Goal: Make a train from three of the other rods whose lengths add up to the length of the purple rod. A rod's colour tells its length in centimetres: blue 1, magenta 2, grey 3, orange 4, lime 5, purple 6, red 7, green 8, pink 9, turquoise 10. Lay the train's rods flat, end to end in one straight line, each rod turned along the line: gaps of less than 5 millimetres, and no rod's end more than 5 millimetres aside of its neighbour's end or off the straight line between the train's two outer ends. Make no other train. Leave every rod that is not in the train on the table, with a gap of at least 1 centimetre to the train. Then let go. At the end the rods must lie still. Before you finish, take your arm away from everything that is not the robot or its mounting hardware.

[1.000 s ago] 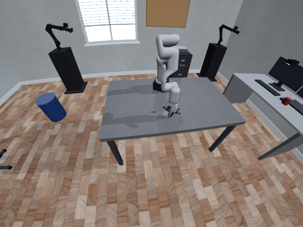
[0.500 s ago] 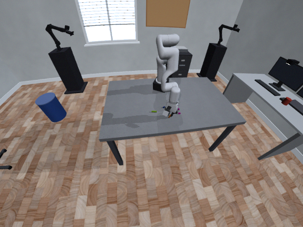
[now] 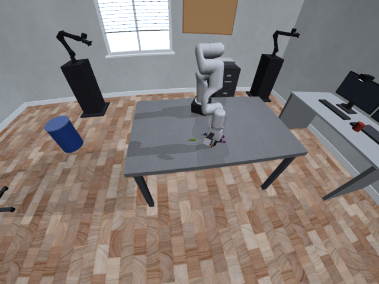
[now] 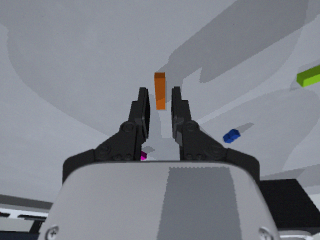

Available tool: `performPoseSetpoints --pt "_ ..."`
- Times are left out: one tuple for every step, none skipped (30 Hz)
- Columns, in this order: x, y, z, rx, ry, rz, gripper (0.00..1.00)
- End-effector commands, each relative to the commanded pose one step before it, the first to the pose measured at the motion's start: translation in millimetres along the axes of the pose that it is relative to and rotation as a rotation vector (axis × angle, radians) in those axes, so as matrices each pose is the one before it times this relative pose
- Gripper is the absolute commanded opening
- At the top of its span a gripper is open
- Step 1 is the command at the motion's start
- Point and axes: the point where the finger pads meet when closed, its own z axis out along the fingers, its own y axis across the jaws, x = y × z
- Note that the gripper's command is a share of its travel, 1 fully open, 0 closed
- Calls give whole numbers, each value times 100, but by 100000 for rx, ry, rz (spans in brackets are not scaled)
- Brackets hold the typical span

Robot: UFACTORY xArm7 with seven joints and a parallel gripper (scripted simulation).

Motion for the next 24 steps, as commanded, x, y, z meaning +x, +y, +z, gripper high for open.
performPoseSetpoints --pt "118 -111 -117 269 275 3 24" --pt "0 0 0 0 0 0 24" --pt "0 0 0 0 0 0 24" --pt "0 0 0 0 0 0 24" --pt "0 0 0 0 0 0 24" --pt "0 0 0 0 0 0 24" --pt "0 0 0 0 0 0 24" --pt "0 0 0 0 0 0 24" --pt "0 0 0 0 0 0 24" --pt "0 0 0 0 0 0 24" --pt "0 0 0 0 0 0 24" --pt "0 0 0 0 0 0 24" --pt "0 0 0 0 0 0 24" --pt "0 0 3 0 0 0 24" --pt "0 0 0 0 0 0 24" --pt "0 0 0 0 0 0 24" --pt "0 0 8 0 0 0 24" --pt "0 0 15 0 0 0 24" --pt "0 0 22 0 0 0 24" --pt "0 0 31 1 0 0 24" --pt "0 0 40 1 0 0 24" --pt "0 0 48 0 0 0 24" --pt "0 0 57 0 0 0 24" --pt "0 0 65 0 0 0 24"
